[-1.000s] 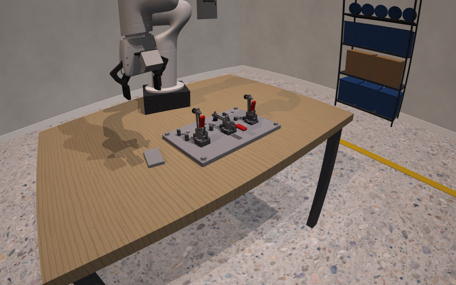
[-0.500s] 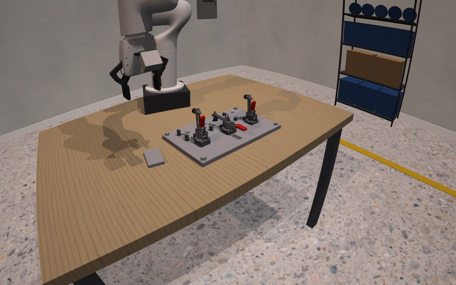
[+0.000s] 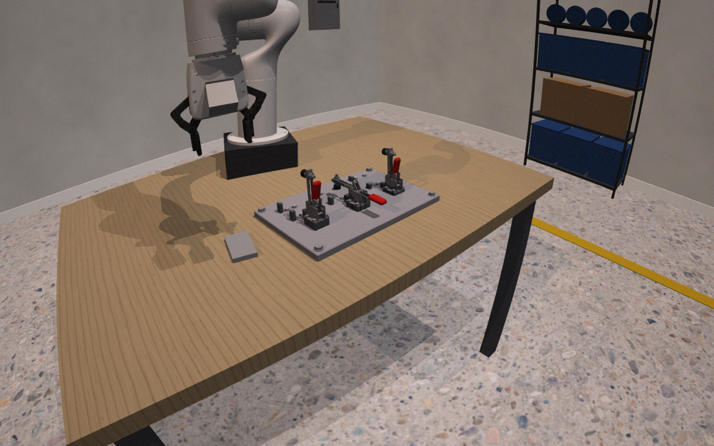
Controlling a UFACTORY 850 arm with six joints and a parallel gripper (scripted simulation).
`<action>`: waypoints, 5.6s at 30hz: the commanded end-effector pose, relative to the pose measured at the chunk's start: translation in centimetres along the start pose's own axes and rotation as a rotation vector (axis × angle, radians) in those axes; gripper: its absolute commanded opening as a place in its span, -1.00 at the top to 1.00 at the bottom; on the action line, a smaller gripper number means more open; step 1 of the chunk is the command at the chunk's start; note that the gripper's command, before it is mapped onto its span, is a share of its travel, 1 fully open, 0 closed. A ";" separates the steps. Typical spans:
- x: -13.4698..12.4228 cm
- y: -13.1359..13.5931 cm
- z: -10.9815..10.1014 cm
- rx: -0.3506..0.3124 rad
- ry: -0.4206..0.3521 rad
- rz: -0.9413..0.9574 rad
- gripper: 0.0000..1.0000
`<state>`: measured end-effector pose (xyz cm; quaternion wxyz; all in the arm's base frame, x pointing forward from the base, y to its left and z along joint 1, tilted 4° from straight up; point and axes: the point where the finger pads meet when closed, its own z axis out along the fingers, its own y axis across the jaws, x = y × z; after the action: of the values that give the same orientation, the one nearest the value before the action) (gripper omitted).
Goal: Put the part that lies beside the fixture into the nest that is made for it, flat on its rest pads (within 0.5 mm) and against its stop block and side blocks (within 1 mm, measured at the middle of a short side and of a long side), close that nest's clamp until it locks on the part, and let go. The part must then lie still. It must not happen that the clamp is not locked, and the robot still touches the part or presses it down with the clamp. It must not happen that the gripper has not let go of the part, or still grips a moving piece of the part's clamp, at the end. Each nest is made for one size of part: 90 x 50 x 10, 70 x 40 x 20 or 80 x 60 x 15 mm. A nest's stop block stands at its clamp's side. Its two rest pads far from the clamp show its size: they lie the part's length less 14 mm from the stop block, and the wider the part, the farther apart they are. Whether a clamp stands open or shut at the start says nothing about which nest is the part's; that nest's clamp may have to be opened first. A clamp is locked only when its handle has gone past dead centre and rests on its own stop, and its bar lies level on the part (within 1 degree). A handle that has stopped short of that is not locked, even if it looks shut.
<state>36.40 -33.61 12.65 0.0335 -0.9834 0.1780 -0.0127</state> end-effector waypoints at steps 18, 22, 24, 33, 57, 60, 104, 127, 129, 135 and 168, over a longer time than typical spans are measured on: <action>0.1 0.1 -0.1 -0.007 -0.002 0.046 -1.00; 0.1 0.1 -0.1 -0.007 -0.002 0.046 -1.00; 0.1 0.1 -0.1 -0.007 -0.002 0.046 -1.00; 0.2 0.1 -0.1 -0.007 -0.002 0.046 -1.00; 0.2 0.1 0.6 -0.007 -0.002 0.046 -1.00; 0.2 0.1 1.1 -0.007 -0.002 0.046 -1.00; 0.1 0.2 16.1 -0.007 -0.002 0.046 -1.00; 0.1 0.2 16.3 -0.007 -0.002 0.046 -1.00; 0.1 0.2 16.3 -0.007 -0.002 0.046 -1.00; 0.1 0.2 16.6 -0.007 -0.002 0.046 -1.00; 0.1 0.2 19.3 -0.007 -0.002 0.046 -1.00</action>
<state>37.09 -32.59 -6.63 0.0309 -0.9792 0.2005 -0.0090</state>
